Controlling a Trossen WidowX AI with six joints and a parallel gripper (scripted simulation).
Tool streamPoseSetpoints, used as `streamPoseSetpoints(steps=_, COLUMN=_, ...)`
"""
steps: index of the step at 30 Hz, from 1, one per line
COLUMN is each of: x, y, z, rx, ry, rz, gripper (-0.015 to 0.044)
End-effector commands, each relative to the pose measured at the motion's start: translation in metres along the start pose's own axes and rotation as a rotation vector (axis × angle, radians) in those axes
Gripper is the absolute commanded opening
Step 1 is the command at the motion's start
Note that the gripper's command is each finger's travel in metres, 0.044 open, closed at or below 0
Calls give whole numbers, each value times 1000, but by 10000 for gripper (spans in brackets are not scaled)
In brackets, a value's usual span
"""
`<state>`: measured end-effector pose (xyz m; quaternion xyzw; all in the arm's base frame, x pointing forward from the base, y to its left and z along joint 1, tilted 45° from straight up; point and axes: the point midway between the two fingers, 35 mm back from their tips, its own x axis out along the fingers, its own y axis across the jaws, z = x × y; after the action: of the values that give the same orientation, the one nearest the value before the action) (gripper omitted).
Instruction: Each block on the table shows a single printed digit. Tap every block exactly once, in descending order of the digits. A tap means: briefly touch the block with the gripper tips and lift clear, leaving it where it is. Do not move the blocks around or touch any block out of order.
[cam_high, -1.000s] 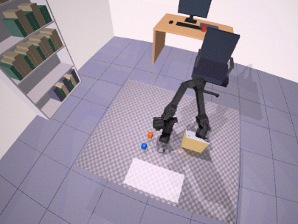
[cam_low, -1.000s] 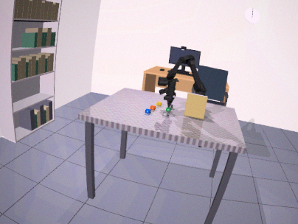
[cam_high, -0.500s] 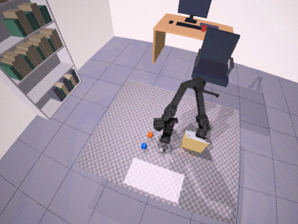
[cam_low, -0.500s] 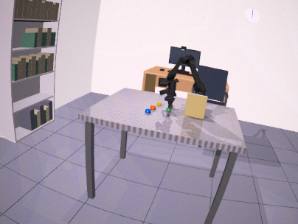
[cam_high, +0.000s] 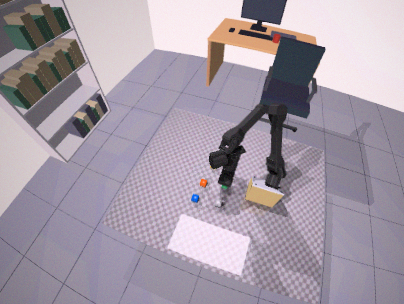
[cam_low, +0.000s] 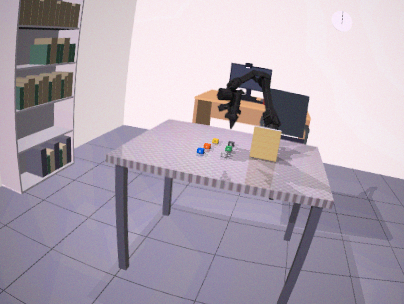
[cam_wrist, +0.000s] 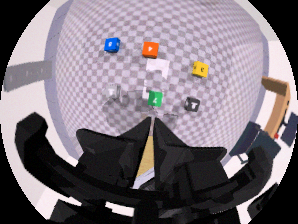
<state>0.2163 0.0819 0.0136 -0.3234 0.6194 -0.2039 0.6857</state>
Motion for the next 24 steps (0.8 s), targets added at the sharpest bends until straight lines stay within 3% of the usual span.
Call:
streamPoseSetpoints(steps=1, x=-4, y=6, z=0, rx=8, ry=14, rz=-1, gripper=20)
streamPoseSetpoints(steps=9, x=-4, y=98, z=5, rx=9, ry=13, rz=4, gripper=20)
streamPoseSetpoints(steps=14, x=0, y=100, z=5, rx=9, ry=13, rz=4, gripper=20)
streamPoseSetpoints(steps=19, x=74, y=100, z=4, rx=10, ry=12, rz=1, gripper=20)
streamPoseSetpoints(steps=24, x=78, y=99, z=3, rx=10, ry=12, rz=0, gripper=20)
